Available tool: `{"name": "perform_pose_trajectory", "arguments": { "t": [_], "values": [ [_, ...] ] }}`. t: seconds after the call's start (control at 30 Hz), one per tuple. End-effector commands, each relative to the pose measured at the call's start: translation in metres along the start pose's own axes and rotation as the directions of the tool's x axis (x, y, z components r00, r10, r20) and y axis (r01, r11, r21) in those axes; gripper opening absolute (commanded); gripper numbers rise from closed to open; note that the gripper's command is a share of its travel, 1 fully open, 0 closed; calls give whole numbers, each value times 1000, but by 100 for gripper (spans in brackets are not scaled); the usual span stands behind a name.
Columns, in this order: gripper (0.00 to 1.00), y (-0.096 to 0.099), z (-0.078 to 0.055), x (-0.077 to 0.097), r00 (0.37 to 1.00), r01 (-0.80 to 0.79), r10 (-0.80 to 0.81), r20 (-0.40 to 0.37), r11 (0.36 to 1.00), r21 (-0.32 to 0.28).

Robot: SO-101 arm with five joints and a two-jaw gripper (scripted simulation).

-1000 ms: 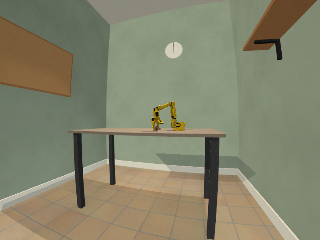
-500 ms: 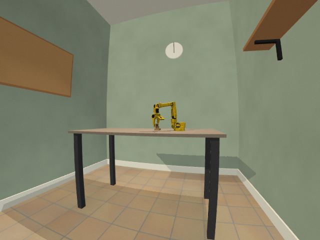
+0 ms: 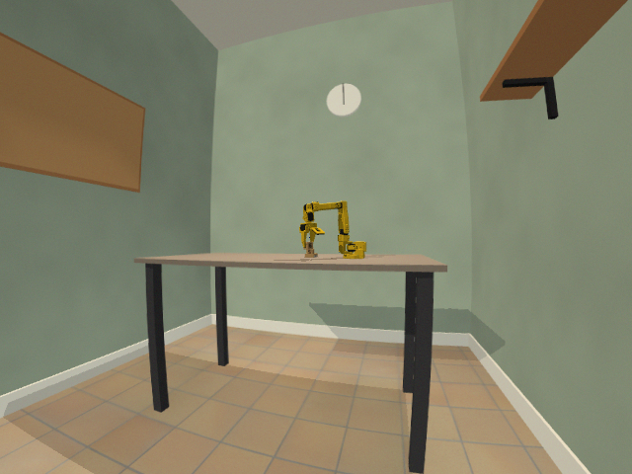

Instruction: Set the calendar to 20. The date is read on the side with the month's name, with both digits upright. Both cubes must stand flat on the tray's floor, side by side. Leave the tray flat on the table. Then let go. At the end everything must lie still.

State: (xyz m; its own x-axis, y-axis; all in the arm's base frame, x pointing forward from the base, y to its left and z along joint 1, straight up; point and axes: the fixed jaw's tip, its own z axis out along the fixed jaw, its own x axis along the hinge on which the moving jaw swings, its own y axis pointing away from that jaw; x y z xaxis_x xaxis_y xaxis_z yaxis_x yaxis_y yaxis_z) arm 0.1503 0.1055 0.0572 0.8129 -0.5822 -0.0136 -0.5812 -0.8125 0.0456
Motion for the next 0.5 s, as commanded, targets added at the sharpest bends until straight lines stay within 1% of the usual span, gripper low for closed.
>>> {"name": "perform_pose_trajectory", "arguments": {
  "t": [0.0, 0.47],
  "values": [
    [0, -6, -12, 3, 1000, -1, 2, -22, 998, 70],
    [0, -5, -12, 5, 1000, -12, 13, -21, 997, 70]
  ]
}}
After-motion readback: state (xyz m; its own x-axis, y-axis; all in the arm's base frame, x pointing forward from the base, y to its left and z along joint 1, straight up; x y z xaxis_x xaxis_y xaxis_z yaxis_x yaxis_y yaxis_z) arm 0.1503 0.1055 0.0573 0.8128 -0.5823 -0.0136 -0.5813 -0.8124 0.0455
